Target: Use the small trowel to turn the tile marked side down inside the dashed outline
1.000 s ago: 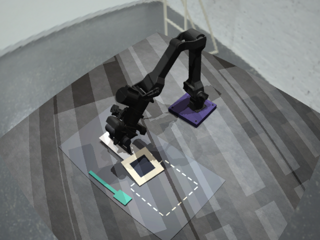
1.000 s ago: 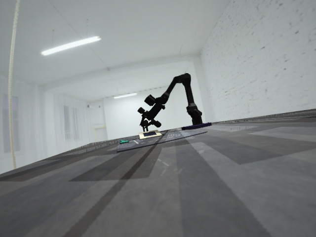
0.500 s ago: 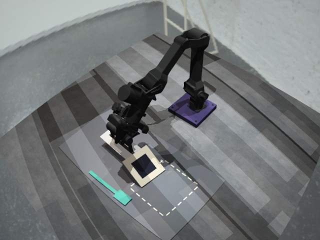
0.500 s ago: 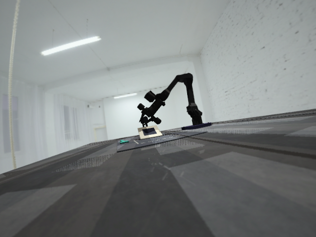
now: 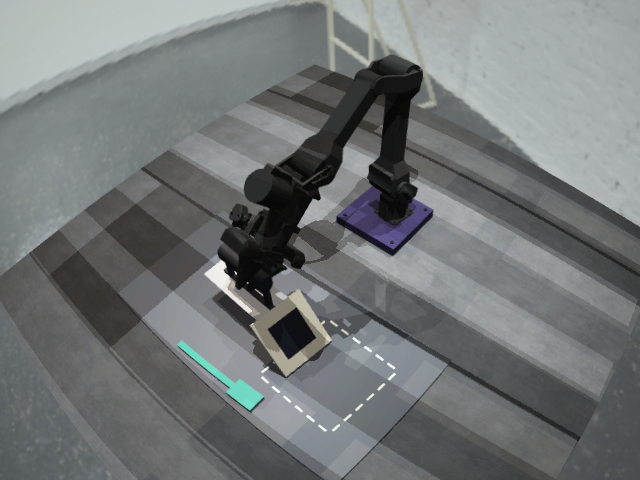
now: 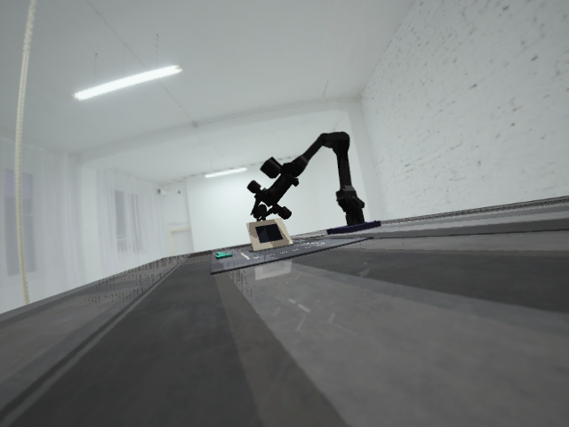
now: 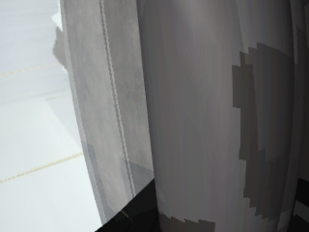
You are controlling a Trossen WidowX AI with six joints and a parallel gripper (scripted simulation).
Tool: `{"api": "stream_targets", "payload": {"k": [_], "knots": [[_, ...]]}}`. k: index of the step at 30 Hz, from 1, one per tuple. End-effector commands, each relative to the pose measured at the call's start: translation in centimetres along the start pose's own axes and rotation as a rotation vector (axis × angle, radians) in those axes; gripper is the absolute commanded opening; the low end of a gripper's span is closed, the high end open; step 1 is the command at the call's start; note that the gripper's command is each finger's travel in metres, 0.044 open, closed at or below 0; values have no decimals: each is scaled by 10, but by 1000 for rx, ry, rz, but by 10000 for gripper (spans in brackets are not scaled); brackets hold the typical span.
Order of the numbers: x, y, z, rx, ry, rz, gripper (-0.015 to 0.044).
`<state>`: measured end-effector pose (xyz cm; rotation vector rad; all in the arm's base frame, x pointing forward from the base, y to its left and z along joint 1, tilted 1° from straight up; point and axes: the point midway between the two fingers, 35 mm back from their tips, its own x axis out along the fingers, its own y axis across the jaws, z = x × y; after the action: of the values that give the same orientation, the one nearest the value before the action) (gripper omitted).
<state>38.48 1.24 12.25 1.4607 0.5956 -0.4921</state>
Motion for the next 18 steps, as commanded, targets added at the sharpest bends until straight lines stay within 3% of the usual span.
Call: {"api": "stream_targets", "payload": {"k": [1, 18], "knots": [[-7, 13, -10, 1, 7, 33, 0], [-8, 15, -41, 3, 8, 33, 0]]}}
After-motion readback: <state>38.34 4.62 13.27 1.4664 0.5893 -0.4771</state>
